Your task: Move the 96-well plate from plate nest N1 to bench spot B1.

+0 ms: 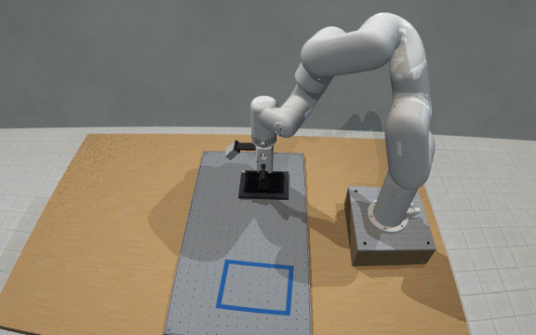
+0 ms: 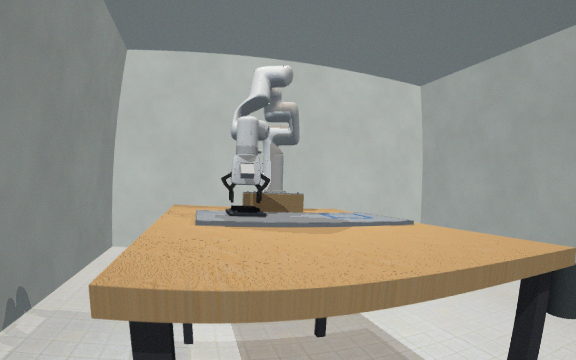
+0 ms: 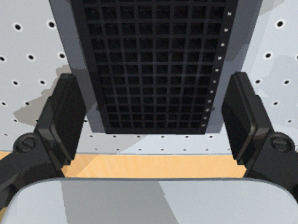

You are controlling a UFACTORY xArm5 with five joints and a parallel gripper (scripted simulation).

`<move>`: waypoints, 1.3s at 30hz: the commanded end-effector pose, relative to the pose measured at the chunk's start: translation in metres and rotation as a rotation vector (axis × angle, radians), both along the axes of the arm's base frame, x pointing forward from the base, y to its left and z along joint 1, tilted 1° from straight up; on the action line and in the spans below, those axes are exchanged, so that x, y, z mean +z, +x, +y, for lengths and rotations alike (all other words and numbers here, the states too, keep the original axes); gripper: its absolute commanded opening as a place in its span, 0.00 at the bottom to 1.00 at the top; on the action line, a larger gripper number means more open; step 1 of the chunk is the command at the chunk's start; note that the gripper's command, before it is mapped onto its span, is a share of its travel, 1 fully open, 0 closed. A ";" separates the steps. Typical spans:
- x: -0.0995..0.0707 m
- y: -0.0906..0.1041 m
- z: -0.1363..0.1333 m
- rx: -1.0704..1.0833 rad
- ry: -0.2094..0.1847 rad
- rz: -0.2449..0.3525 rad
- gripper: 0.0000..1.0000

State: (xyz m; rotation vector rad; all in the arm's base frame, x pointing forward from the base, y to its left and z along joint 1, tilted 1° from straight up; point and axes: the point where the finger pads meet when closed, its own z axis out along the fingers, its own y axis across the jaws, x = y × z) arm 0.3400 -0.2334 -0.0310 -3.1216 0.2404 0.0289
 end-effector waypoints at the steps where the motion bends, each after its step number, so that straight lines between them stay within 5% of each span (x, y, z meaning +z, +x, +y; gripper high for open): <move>1: 0.000 0.001 -0.001 0.000 -0.002 -0.003 1.00; 39: -0.019 0.001 -0.001 0.000 -0.002 -0.003 1.00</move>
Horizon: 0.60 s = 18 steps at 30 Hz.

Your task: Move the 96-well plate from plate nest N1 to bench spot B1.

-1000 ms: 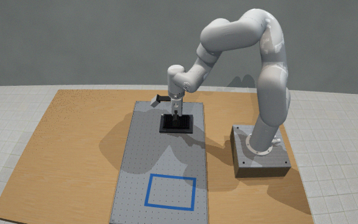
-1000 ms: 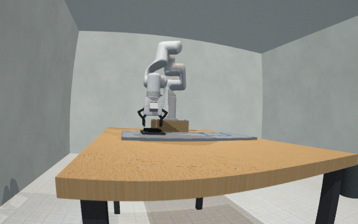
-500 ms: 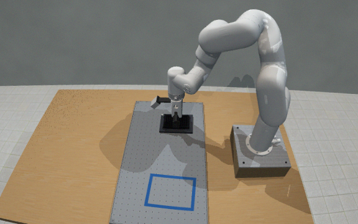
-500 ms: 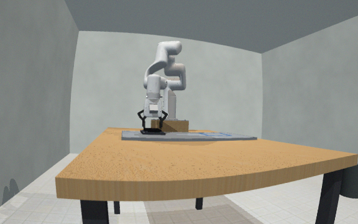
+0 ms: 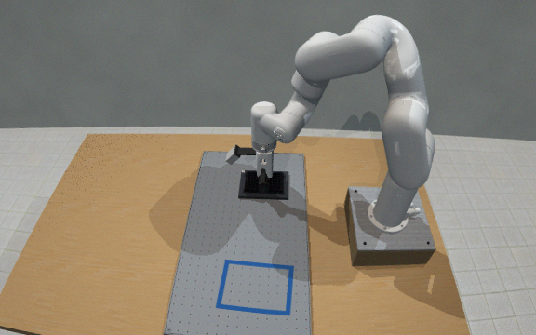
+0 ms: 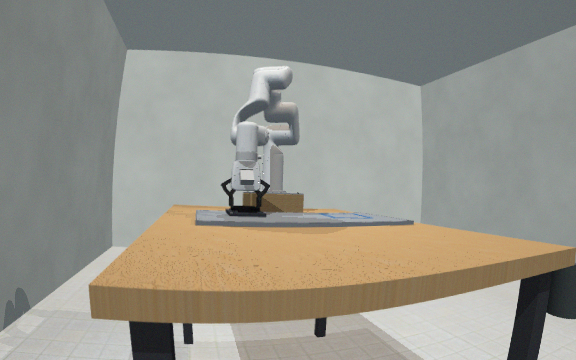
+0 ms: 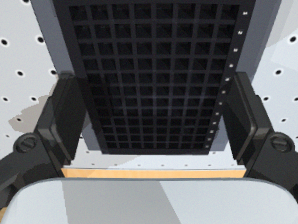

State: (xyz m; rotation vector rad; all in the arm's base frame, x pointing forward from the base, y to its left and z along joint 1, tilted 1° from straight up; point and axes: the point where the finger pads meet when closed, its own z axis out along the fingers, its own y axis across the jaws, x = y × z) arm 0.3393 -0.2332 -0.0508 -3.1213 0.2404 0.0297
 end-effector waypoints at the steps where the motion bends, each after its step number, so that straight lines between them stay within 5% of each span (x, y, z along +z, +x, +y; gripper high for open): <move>1: 0.001 0.001 -0.001 0.000 -0.002 -0.003 1.00; 14: 0.001 0.001 -0.001 0.000 -0.002 -0.003 1.00; 15: 0.001 0.001 -0.001 0.000 -0.002 -0.003 0.00; 18: 0.001 0.001 -0.001 0.000 -0.002 -0.003 0.00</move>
